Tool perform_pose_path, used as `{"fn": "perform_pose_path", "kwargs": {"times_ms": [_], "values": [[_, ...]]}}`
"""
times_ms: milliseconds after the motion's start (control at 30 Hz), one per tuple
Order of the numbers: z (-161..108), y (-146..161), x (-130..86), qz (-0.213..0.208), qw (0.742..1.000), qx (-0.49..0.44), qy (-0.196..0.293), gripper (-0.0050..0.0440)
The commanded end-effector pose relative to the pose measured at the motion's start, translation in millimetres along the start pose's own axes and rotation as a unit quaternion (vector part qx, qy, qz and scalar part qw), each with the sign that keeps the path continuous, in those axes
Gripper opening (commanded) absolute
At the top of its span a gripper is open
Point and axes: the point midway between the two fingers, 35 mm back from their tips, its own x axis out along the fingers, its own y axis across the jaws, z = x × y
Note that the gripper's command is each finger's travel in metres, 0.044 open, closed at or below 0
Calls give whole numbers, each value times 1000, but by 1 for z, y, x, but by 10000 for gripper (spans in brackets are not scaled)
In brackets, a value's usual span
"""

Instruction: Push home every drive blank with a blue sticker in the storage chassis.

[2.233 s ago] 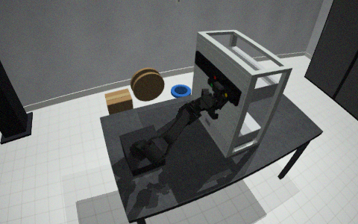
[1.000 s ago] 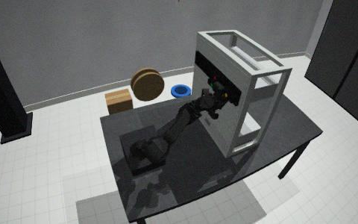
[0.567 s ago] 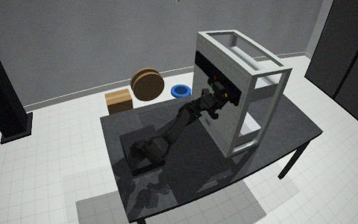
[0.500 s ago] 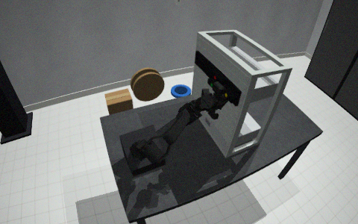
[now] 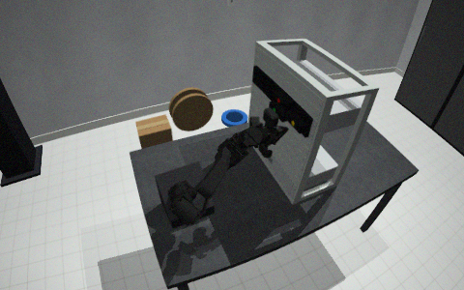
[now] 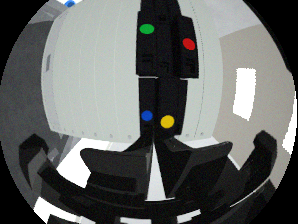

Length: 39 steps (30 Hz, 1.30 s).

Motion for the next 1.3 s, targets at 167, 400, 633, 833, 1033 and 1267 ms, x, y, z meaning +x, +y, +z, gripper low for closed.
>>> {"fn": "perform_pose_path", "kwargs": {"times_ms": [167,400,633,833,1033,1267], "values": [[-2,-1,-22,-1,1000,1,3,0],[-2,-1,-23,-1,1000,1,3,0],[-2,0,-35,-1,1000,1,3,0],[-1,1,-55,-1,1000,1,3,0],[0,2,-74,-1,1000,1,3,0],[2,4,-111,-1,1000,1,3,0]]}}
